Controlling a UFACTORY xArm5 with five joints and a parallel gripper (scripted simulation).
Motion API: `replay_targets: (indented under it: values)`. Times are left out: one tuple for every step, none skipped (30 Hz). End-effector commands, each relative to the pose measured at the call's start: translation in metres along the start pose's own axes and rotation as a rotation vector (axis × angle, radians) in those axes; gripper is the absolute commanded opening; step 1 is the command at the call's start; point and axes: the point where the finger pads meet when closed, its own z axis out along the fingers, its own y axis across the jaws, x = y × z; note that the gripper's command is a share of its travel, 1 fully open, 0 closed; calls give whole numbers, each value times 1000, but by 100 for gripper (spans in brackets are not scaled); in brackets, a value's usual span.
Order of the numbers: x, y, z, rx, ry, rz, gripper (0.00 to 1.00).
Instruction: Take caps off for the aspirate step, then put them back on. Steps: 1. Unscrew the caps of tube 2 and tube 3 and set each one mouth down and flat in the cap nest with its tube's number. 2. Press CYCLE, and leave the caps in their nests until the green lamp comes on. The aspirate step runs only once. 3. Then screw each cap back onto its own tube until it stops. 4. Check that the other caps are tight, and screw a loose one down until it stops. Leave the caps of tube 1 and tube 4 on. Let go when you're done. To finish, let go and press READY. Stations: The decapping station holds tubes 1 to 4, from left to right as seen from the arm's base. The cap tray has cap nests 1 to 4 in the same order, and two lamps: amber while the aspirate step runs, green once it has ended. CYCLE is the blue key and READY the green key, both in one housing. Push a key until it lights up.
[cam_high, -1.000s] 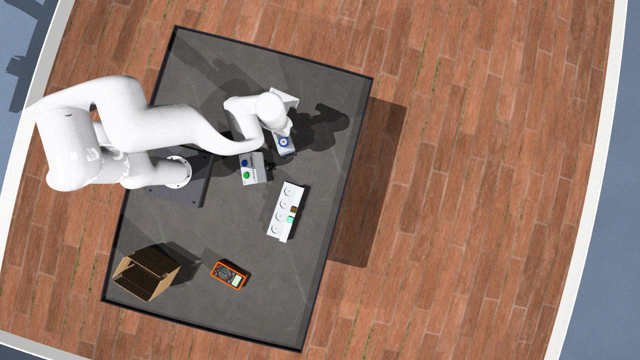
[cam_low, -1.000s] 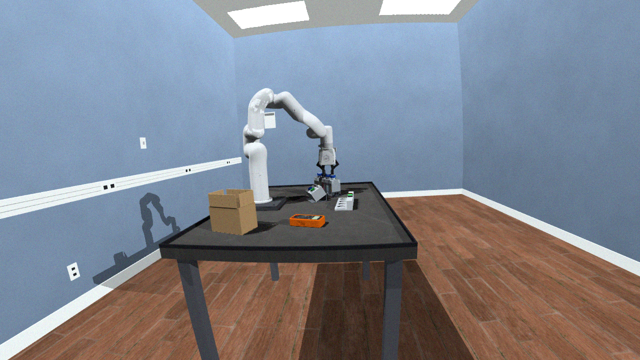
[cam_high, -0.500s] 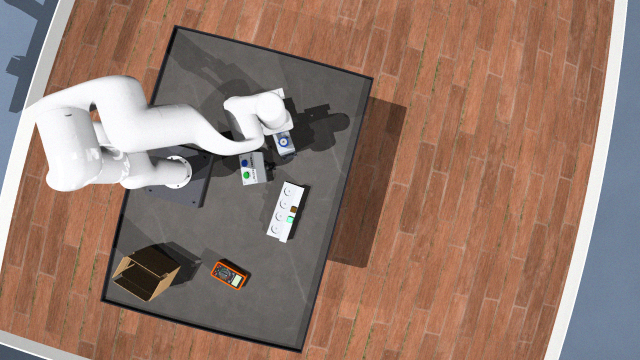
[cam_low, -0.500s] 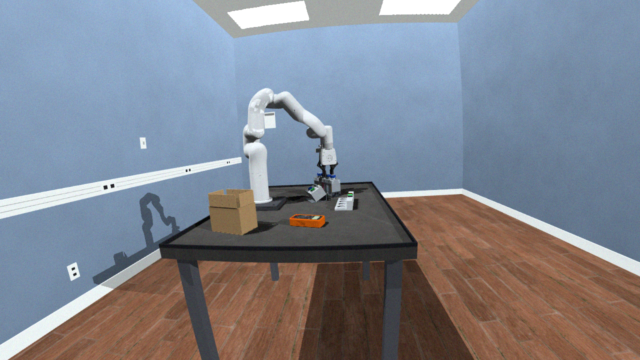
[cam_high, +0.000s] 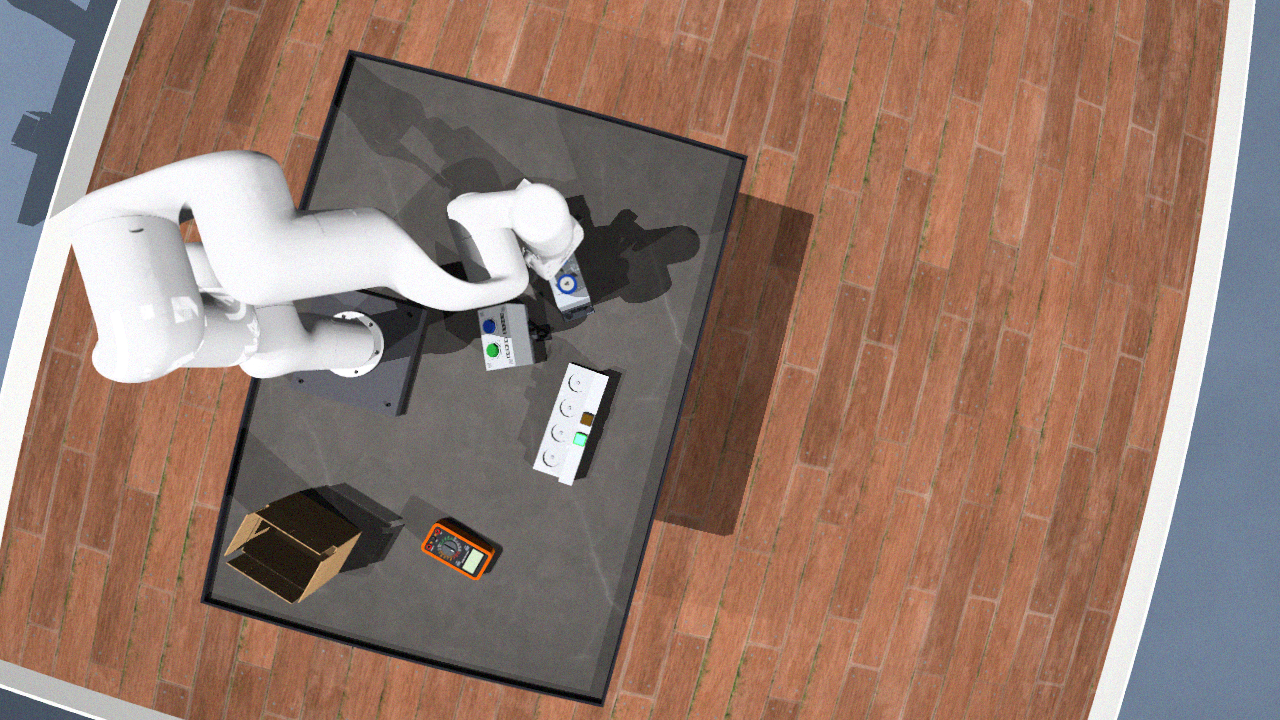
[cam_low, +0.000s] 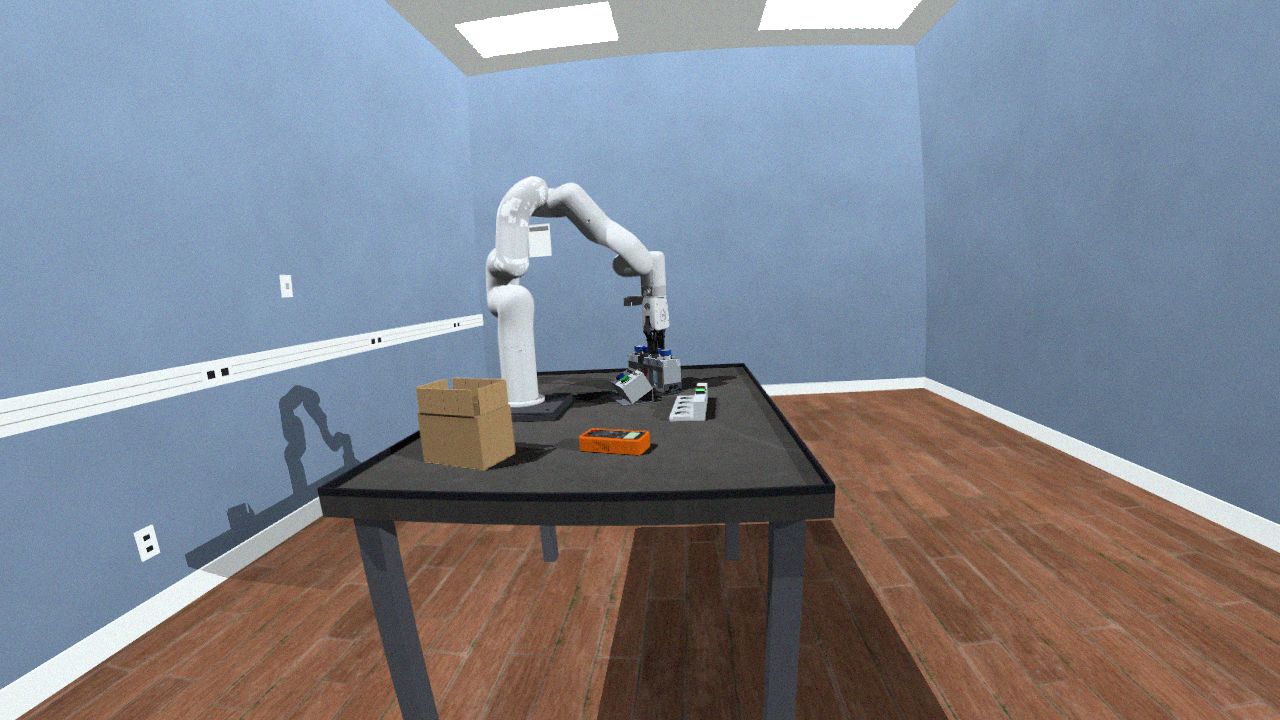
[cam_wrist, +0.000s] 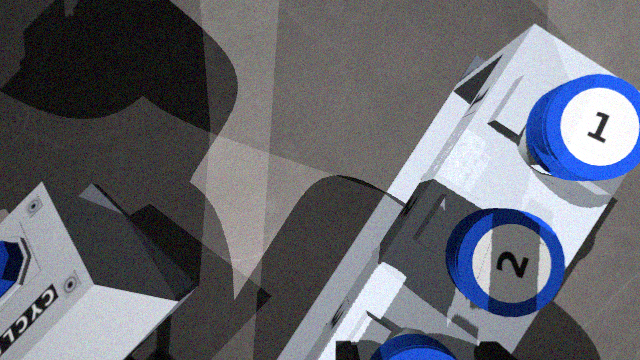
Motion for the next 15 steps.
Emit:
replay_targets:
  values:
    - [-1, 1, -1, 3, -13, -105, 46]
    - [-1, 1, -1, 3, -13, -105, 46]
    - [-1, 1, -1, 3, -13, -105, 46]
    - [-1, 1, -1, 3, -13, -105, 46]
    - [-1, 1, -1, 3, -13, -105, 0]
    - [-1, 1, -1, 3, -13, -105, 0]
    - [-1, 1, -1, 3, -13, -105, 0]
    - [-1, 1, -1, 3, -13, -105, 0]
    - [-1, 1, -1, 3, -13, -105, 0]
    - [-1, 1, -1, 3, -13, -105, 0]
    - [-1, 1, -1, 3, -13, -105, 0]
    - [-1, 1, -1, 3, -13, -105, 0]
    - [-1, 1, -1, 3, -13, -105, 0]
    - [-1, 1, -1, 3, -13, -105, 0]
    - [-1, 1, -1, 3, -13, -105, 0]
